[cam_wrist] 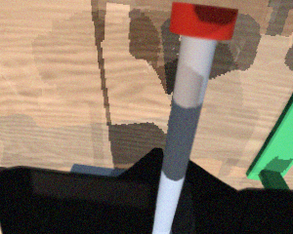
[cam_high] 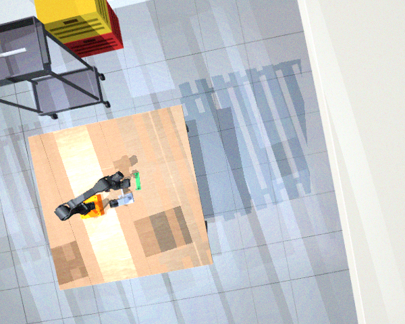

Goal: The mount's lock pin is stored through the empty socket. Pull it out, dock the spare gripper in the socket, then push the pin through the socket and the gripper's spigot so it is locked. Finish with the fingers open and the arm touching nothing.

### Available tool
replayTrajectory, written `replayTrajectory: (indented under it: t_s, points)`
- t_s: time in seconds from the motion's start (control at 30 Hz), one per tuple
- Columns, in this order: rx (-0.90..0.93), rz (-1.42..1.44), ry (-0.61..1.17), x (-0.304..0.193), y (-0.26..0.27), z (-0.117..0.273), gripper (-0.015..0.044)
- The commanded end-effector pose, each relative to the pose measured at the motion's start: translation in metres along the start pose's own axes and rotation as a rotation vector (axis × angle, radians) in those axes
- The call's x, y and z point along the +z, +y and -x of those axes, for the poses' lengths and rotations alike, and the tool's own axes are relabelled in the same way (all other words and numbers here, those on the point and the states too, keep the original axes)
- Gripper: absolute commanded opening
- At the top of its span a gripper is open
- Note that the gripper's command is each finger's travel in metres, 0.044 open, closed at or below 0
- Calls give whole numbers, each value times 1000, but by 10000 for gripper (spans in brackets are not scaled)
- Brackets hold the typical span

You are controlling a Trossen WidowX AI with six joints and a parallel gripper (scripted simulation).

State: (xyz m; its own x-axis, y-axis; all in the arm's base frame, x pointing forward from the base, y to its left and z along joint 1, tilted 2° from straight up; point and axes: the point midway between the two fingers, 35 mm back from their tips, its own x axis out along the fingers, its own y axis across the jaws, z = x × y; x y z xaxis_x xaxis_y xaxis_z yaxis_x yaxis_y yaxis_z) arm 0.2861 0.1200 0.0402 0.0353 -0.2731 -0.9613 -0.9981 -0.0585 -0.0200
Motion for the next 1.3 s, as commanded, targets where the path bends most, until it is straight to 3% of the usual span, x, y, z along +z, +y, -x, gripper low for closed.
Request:
replayTrajectory:
  t_s: [0.0,1.27]
  points:
    - [-1,0,-5,-3,-1,0,0]
    - [12,4,-5,-29,-1,-7,0]
